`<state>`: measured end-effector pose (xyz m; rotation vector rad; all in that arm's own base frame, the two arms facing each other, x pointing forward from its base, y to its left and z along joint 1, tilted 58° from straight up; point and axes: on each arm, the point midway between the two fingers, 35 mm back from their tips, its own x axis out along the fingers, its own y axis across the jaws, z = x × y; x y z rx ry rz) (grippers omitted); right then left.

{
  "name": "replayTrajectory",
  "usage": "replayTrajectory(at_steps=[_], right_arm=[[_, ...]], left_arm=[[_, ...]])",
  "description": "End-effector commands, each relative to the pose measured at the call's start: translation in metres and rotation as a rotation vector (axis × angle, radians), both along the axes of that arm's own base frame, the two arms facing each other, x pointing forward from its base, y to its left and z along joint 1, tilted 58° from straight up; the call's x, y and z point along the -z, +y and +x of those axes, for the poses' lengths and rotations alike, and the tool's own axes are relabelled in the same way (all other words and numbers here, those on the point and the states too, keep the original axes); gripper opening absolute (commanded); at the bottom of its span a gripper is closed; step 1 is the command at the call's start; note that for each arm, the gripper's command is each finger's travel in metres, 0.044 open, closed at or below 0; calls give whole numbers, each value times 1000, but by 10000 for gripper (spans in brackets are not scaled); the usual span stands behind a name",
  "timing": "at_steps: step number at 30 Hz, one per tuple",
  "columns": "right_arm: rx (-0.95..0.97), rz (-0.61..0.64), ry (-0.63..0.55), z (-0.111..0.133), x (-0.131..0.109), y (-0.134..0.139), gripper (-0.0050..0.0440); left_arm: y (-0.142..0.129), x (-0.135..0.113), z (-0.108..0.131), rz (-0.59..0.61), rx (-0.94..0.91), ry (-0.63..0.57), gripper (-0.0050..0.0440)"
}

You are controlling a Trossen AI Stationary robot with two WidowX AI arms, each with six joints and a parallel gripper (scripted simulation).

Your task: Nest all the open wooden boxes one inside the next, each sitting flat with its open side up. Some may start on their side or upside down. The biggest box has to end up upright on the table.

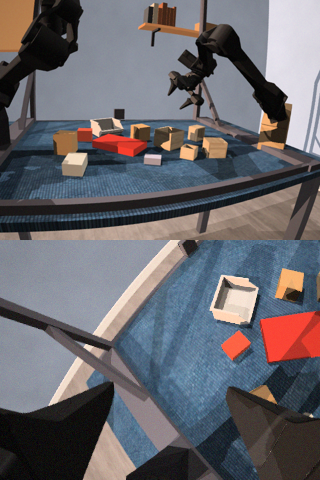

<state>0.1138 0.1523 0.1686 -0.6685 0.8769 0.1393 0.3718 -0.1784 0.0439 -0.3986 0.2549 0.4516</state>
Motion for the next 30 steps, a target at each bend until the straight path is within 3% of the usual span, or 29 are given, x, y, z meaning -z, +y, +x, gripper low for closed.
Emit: replayTrajectory(at_steps=[1,12,14,15,30], right_arm=[[53,-33,-21,16,-5,-6,400],[173,-111,-49,42,-11,-31,400],[173,-111,-49,42,-11,-31,400],[184,-118,-51,44,-11,-33,400],[354,-240,-66,72,-21,-76,400]], left_arm=[[14,-19,-2,93,63,0,400],[46,-43,-10,335,132,56,400],[46,-43,-10,335,132,56,400],[48,-45,-11,402,152,79,400],[93,-74,-31,721,208,142,400]])
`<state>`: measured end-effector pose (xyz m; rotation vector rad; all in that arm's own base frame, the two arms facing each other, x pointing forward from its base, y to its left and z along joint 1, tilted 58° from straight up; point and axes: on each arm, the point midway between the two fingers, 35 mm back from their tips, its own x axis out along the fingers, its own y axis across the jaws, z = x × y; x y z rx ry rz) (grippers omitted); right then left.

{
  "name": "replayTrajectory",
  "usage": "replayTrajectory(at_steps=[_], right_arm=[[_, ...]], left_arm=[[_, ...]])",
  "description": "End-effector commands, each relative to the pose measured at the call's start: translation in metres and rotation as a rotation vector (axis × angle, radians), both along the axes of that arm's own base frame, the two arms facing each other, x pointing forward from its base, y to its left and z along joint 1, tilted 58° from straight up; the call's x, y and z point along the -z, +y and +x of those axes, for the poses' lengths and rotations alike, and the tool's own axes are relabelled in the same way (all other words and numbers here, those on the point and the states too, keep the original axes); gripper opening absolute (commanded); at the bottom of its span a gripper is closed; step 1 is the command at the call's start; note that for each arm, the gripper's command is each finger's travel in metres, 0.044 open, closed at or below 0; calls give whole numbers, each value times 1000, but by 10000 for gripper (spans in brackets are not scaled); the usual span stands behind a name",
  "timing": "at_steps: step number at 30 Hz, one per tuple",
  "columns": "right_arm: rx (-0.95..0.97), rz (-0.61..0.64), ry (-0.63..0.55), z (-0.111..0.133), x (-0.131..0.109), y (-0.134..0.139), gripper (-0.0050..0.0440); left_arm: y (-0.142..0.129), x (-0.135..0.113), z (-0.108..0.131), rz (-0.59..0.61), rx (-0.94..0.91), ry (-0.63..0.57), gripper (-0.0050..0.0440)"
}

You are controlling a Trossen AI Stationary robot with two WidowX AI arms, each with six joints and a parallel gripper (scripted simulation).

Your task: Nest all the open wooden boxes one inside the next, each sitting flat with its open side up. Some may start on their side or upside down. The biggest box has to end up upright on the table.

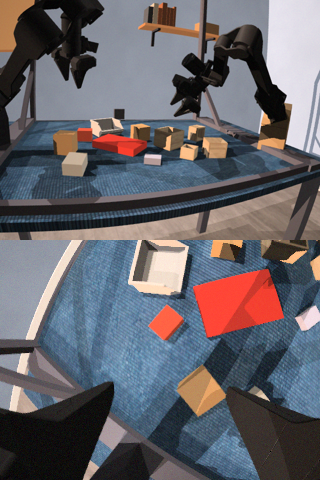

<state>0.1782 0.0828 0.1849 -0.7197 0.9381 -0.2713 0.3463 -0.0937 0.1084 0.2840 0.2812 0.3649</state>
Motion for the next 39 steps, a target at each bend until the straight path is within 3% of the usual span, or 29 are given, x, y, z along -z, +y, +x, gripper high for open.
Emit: replayTrajectory(at_steps=[1,2,16,29,35,39], right_arm=[[29,-21,-4,8,-4,-6,400],[40,-27,-5,9,-5,-9,400],[195,-137,11,25,-14,-53,400],[201,-138,13,24,-13,-55,400],[201,-138,13,24,-13,-55,400],[201,-138,13,24,-13,-55,400]], left_arm=[[9,-9,-5,78,40,-11,400],[11,-11,-7,150,53,14,400],[50,-32,-32,508,84,86,400],[50,-30,-32,521,85,99,400],[49,-24,-30,529,84,143,400],[49,-7,-29,558,92,248,400]])
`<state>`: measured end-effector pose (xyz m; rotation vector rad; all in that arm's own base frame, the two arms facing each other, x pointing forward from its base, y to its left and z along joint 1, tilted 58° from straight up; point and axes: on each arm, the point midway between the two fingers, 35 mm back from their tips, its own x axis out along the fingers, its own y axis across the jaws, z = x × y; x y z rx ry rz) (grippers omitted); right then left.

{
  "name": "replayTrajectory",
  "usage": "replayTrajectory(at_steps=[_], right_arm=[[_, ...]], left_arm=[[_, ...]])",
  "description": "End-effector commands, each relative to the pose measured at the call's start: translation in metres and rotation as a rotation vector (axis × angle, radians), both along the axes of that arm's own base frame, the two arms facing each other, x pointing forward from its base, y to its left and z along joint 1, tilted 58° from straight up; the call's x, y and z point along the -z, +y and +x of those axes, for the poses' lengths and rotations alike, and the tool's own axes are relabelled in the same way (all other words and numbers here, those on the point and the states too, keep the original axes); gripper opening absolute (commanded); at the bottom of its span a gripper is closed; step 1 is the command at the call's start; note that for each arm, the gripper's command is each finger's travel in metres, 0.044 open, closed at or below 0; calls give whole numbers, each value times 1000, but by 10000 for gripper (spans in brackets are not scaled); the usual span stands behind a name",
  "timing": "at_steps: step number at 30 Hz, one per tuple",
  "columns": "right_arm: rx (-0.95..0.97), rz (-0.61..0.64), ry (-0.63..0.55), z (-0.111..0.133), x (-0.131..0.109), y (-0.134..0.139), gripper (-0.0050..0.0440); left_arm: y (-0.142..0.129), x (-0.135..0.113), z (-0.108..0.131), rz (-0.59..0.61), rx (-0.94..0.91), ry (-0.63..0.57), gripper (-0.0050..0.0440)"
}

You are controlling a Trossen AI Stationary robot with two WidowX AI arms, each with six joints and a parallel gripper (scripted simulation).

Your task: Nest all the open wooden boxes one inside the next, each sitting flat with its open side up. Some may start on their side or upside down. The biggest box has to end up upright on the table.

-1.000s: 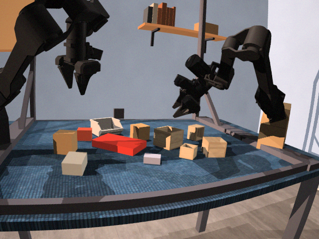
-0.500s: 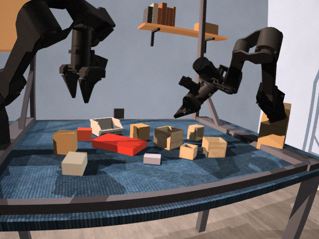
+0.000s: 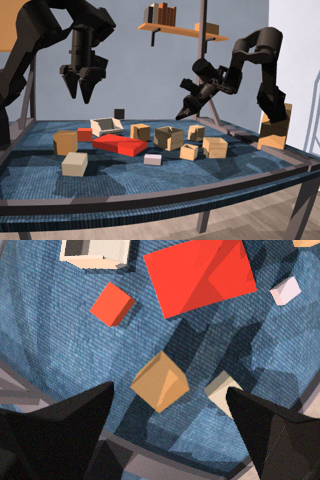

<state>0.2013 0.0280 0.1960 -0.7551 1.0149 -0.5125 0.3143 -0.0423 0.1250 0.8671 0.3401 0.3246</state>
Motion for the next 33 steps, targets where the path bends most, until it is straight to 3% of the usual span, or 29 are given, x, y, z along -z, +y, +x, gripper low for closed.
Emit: replayTrajectory(at_steps=[1,14,33], right_arm=[[-1,0,-2,1,-2,0,400],[-1,0,-2,1,-2,0,400],[-1,0,-2,1,-2,0,400]], left_arm=[[-3,11,4,16,-20,81,400],[3,38,-4,99,-66,278,400],[17,57,-23,223,-155,524,400]])
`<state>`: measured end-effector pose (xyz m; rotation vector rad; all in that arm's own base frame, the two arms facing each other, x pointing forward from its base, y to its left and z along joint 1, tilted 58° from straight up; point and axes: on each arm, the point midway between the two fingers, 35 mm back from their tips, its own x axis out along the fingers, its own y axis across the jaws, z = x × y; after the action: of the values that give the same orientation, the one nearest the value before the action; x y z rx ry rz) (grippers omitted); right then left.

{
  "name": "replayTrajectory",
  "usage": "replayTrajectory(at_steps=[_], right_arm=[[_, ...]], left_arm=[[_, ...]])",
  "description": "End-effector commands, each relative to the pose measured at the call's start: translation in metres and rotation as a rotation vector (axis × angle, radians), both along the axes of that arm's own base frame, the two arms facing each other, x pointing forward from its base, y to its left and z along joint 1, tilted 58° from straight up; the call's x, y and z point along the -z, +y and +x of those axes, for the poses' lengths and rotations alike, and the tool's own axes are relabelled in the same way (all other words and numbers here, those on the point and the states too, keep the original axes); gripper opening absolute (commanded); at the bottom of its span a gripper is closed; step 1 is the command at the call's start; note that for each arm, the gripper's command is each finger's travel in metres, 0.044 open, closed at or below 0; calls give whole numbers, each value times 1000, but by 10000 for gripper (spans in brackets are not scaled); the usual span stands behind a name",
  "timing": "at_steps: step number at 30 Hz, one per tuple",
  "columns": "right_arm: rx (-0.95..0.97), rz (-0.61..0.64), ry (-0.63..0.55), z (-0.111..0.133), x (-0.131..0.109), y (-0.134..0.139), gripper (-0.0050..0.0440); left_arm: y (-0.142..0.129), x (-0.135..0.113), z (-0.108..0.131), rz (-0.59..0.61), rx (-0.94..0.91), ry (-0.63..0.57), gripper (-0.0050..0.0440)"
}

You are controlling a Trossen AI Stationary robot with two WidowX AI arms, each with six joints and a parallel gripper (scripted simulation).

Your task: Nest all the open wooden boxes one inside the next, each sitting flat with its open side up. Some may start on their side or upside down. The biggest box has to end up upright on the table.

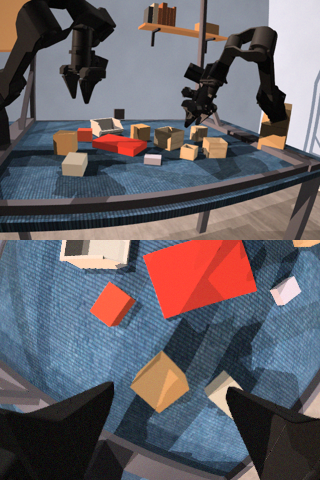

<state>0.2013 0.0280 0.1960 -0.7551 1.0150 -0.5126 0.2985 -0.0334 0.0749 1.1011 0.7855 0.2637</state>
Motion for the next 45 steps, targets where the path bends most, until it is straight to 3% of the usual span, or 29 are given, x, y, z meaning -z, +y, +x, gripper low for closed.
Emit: replayTrajectory(at_steps=[1,15,31,45], right_arm=[[-1,0,-2,1,-2,0,400],[-1,0,-2,1,-2,0,400],[-1,0,-2,1,-2,0,400],[-1,0,-2,1,-2,0,400]], left_arm=[[9,7,-9,55,-44,88,400],[24,9,-31,181,-88,271,400],[38,-5,-52,314,-137,432,400],[54,-36,-77,504,-175,632,400]])
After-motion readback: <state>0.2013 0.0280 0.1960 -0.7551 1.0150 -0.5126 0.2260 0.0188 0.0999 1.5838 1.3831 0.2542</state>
